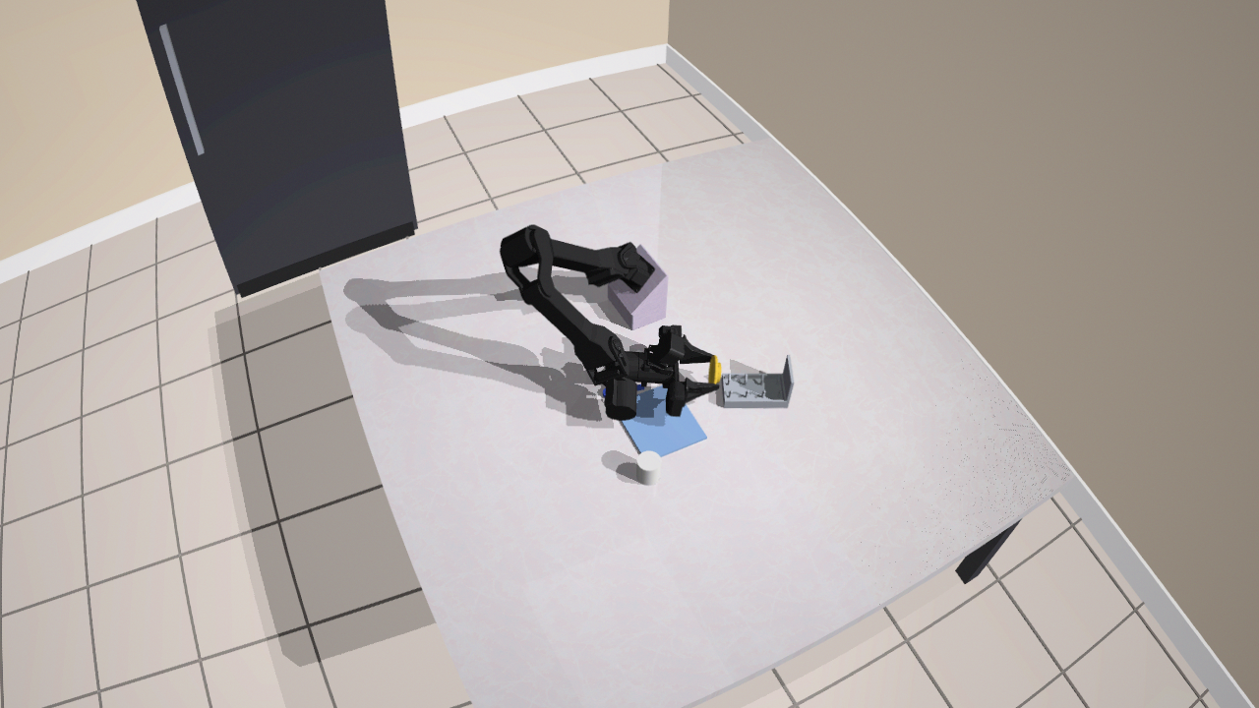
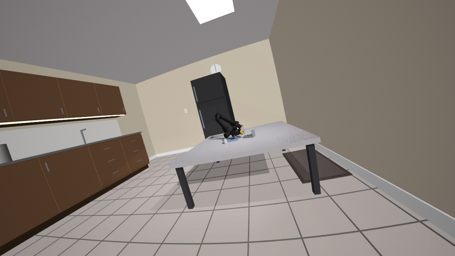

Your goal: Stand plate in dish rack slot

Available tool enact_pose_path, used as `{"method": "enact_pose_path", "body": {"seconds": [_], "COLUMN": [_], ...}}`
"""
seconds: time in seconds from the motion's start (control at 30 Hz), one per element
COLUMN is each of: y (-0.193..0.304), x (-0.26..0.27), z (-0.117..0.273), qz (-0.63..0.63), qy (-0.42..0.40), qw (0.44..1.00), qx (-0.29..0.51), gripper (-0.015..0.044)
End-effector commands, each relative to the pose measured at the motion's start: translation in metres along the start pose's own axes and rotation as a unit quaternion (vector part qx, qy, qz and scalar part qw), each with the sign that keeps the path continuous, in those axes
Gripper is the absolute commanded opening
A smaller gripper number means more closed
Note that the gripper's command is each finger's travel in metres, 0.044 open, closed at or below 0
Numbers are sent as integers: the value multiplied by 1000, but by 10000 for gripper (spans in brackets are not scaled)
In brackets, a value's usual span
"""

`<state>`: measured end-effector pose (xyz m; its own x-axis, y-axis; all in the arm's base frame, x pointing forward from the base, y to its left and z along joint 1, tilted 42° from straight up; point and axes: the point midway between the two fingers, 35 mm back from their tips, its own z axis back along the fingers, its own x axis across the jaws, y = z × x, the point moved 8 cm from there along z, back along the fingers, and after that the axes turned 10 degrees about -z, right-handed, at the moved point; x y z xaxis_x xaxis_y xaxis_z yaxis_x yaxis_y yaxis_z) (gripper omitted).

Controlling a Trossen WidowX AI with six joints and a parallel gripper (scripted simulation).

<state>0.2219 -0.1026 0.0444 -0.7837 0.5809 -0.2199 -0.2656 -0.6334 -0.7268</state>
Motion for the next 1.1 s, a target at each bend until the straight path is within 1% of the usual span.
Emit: {"method": "enact_pose_path", "body": {"seconds": [0.0,0.23,0.37,0.57,0.7,0.9,1.07], "y": [-1,-2,-3,-3,-4,-4,-5], "x": [1,0,0,0,0,0,1], "z": [-8,-15,-26,-28,-40,-42,-54], "qz": [-2,-3,-1,0,1,1,2], "qy": [-2,-2,-2,-1,-1,-1,-2], "qw": [1000,1000,1000,1000,1000,1000,1000], "qx": [-1,0,-2,-3,-4,-4,-6], "gripper": [0,0,0,0,0,0,0]}}
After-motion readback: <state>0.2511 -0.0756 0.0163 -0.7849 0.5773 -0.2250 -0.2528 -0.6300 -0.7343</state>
